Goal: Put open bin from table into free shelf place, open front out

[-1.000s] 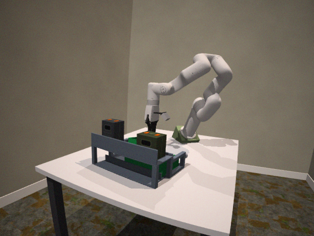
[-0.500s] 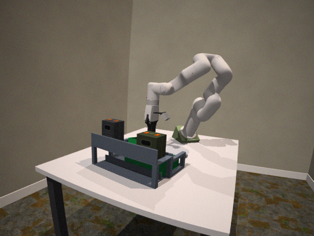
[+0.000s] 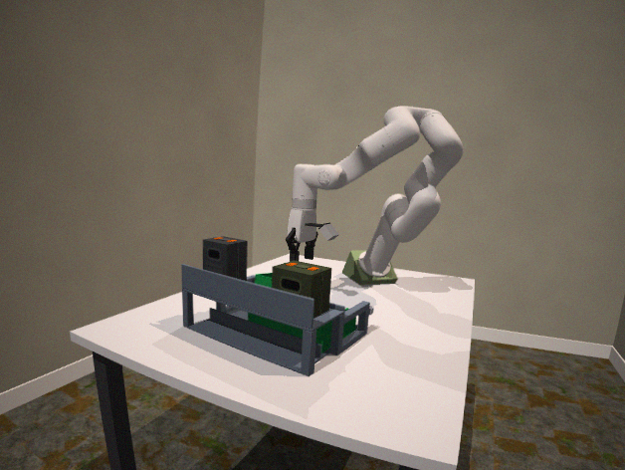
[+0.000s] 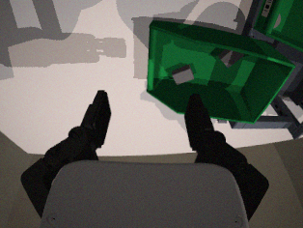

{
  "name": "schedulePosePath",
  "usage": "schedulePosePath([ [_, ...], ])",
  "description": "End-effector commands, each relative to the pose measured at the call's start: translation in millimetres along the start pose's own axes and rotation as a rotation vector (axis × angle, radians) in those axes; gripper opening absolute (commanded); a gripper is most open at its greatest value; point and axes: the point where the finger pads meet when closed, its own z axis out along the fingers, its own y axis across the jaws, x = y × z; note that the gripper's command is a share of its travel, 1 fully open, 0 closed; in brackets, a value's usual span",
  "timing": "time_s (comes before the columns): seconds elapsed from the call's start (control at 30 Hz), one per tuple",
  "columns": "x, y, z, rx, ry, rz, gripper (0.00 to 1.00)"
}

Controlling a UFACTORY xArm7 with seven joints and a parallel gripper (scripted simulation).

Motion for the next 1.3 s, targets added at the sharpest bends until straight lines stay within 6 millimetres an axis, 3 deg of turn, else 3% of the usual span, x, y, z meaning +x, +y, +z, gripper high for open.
schedulePosePath([
  [0.0, -0.9, 0.9, -1.3, -0.003, -0.003, 0.000, 1.00],
  [0.3, -0.9, 0.9, -1.3, -0.003, -0.003, 0.000, 1.00],
  [0.47, -1.0, -0.7, 53.7, -0.133, -0.003, 0.000, 1.00],
  [0.87, -1.0, -0.7, 53.7, -0.133, -0.003, 0.000, 1.00],
  [1.03, -1.0, -1.5, 83.6, -0.133, -0.003, 0.000, 1.00],
  [1.27, -1.0, -1.5, 83.6, -0.133, -0.003, 0.000, 1.00],
])
